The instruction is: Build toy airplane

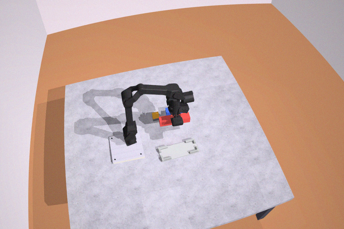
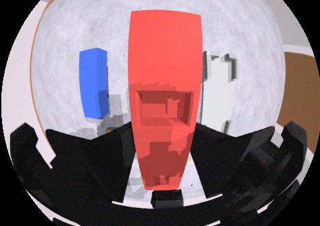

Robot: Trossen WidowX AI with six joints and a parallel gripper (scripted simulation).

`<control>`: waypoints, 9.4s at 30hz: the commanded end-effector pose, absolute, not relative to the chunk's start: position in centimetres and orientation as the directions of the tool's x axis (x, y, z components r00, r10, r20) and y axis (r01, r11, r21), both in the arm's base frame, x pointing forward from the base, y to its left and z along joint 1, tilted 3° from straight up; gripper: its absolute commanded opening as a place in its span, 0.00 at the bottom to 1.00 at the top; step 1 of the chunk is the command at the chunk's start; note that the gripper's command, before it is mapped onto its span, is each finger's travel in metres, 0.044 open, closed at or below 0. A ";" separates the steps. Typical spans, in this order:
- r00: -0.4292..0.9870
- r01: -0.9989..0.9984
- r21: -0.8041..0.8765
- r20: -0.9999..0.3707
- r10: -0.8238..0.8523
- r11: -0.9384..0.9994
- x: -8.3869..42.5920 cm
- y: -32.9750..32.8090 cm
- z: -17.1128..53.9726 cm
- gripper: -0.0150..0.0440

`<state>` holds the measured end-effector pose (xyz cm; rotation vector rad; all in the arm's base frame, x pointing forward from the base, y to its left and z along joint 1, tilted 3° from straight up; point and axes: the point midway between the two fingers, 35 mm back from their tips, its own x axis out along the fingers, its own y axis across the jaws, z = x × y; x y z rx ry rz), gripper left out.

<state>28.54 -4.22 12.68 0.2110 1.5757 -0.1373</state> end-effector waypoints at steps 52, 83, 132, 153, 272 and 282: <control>0.005 0.154 0.029 -1.000 0.029 0.988 25.1 -16.1 9.3 0.25; 0.002 0.143 0.028 -1.000 0.028 0.989 23.9 -18.0 8.2 0.59; -0.001 0.149 0.036 -0.999 0.037 0.988 23.9 -17.9 4.4 0.55; -0.001 0.148 0.035 -0.999 0.036 0.988 24.0 -18.0 5.3 1.00; 0.084 0.276 0.080 -0.995 0.059 0.958 36.1 7.8 6.4 0.25; 0.071 0.275 0.076 -0.996 0.058 0.959 36.3 7.8 9.0 0.25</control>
